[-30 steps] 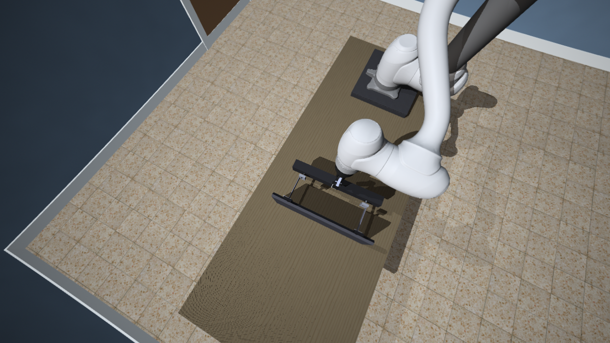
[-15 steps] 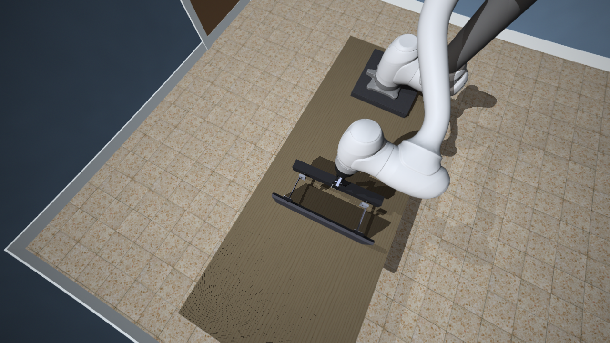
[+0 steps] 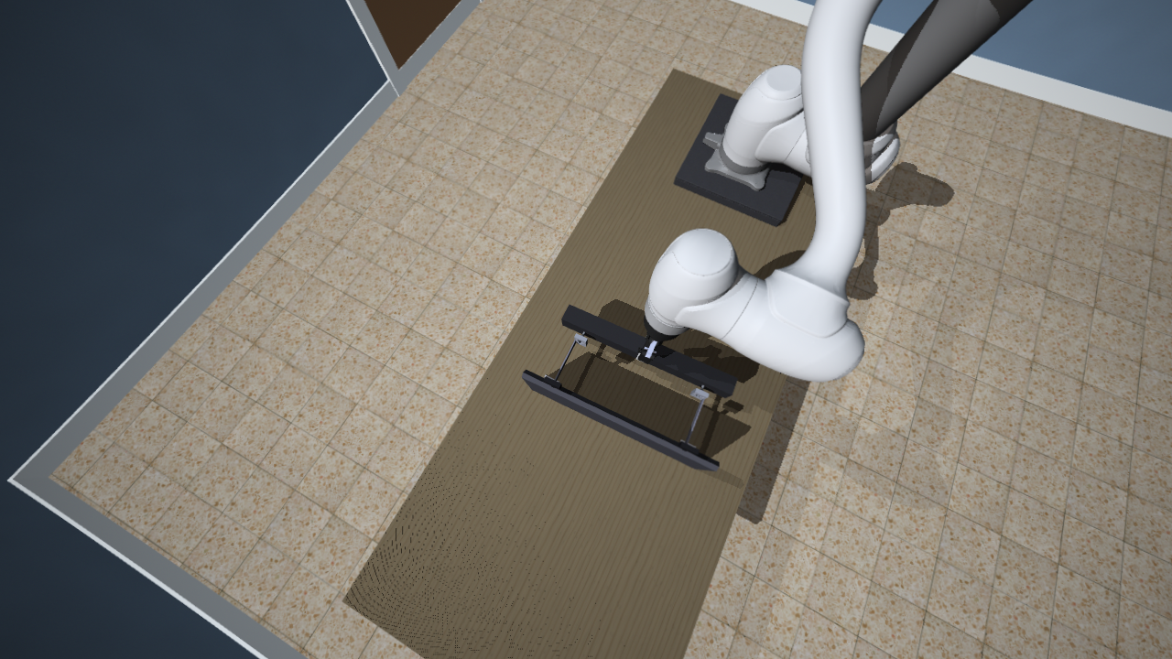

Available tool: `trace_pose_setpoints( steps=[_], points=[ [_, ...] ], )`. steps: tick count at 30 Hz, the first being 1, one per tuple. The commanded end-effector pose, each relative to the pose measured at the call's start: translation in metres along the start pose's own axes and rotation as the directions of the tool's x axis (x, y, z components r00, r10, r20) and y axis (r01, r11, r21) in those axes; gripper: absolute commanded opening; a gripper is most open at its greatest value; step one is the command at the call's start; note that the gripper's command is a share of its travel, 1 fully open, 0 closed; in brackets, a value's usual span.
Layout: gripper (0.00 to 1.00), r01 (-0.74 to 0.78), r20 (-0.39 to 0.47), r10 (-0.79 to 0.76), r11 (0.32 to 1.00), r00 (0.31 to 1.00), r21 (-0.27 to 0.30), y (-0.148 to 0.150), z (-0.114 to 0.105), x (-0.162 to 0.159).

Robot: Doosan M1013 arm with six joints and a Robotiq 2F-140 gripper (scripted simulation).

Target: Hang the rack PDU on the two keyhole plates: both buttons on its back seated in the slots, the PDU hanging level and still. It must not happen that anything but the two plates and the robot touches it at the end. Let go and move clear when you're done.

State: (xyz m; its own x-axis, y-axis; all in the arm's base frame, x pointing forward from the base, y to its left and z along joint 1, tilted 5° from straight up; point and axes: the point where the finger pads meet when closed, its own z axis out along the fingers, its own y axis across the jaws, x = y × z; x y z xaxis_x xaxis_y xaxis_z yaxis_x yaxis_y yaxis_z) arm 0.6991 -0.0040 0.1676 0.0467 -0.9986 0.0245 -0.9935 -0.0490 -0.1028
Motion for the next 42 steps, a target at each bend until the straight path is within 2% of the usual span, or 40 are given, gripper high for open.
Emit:
trace_pose_setpoints(
  steps=[1,42],
  points=[
    [0.00,0.005,-0.011,-0.005,1.000,1.000,-0.007,0.0043,-0.0010,-0.0009],
    [0.00,0.003,-0.018,-0.003,1.000,1.000,-0.013,0.0095,0.0010,-0.0010]
  ],
)
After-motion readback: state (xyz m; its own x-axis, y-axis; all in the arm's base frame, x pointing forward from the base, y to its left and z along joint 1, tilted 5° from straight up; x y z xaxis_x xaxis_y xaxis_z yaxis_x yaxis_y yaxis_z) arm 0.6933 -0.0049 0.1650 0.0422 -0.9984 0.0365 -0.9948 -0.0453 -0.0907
